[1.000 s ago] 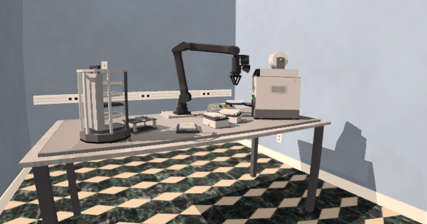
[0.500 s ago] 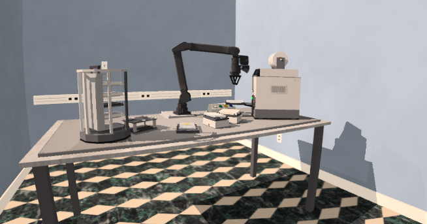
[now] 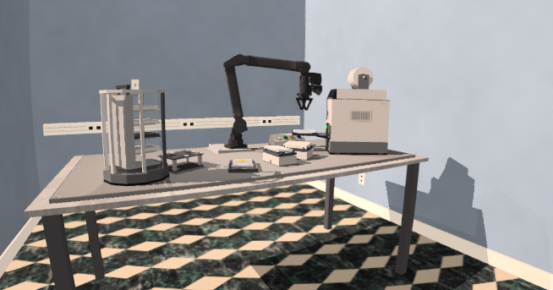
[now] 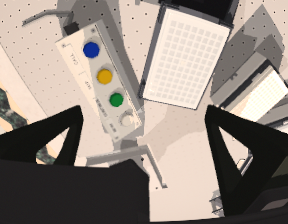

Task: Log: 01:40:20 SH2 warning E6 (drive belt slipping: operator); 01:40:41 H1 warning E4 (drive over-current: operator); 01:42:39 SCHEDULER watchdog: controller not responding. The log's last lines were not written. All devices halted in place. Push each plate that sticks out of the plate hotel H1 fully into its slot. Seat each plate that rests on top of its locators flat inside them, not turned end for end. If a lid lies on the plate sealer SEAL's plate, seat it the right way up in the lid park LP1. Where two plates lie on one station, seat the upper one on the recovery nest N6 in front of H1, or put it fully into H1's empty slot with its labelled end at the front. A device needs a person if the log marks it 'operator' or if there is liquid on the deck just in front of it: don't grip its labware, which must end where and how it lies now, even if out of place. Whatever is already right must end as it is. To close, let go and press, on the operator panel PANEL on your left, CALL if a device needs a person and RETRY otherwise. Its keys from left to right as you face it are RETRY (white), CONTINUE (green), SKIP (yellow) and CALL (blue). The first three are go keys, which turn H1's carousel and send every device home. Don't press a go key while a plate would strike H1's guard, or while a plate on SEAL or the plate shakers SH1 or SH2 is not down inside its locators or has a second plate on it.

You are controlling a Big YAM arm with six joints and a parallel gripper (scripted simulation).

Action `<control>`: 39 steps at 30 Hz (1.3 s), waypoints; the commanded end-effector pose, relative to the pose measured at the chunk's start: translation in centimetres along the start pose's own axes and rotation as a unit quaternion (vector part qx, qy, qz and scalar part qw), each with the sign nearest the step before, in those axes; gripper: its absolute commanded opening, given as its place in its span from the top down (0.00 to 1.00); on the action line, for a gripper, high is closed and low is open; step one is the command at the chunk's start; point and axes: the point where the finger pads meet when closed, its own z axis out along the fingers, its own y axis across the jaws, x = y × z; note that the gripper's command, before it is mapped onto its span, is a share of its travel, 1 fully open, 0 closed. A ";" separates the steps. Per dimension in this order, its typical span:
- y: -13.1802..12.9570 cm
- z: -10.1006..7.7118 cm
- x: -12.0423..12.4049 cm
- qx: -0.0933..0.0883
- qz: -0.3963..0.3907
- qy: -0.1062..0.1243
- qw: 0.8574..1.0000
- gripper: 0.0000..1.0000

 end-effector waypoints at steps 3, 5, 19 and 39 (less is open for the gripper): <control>-0.5 -2.6 -1.8 0.004 -0.051 -0.032 0.998 0.00; -0.5 -2.6 -1.8 0.005 -0.074 -0.032 0.997 0.00; -0.5 -2.6 -1.8 0.009 -0.224 -0.031 0.974 0.00; -0.5 -2.6 -1.8 0.015 -0.412 -0.029 0.911 0.00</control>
